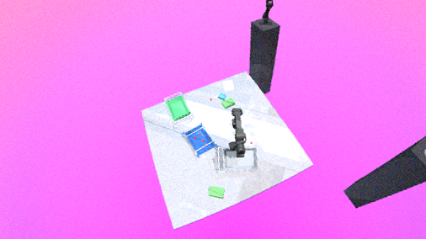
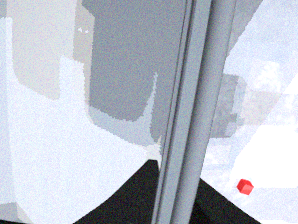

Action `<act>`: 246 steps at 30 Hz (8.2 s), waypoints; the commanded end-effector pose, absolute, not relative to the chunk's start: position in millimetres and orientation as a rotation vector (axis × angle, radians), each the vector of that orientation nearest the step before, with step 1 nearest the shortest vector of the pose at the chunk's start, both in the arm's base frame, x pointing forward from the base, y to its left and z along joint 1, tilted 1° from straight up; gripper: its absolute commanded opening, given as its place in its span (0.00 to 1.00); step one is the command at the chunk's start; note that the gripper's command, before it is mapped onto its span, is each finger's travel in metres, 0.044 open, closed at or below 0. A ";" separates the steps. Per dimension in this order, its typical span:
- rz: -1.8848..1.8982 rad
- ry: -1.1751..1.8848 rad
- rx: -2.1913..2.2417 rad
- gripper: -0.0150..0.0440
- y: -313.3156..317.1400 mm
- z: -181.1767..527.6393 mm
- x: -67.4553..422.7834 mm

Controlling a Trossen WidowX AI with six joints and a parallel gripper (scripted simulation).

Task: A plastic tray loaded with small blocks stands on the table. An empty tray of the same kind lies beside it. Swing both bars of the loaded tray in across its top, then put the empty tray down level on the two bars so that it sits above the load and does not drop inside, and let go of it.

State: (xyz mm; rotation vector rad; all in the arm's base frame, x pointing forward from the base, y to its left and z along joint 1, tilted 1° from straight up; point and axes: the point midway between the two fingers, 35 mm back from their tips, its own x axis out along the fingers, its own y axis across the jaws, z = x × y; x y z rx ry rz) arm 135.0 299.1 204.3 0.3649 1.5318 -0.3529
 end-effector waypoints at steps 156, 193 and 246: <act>-1.122 1.212 1.153 0.25 -26.1 205.7 322.5; -1.122 1.212 1.153 0.25 -26.9 168.2 317.5; -1.124 1.213 1.152 0.25 -28.8 140.4 301.4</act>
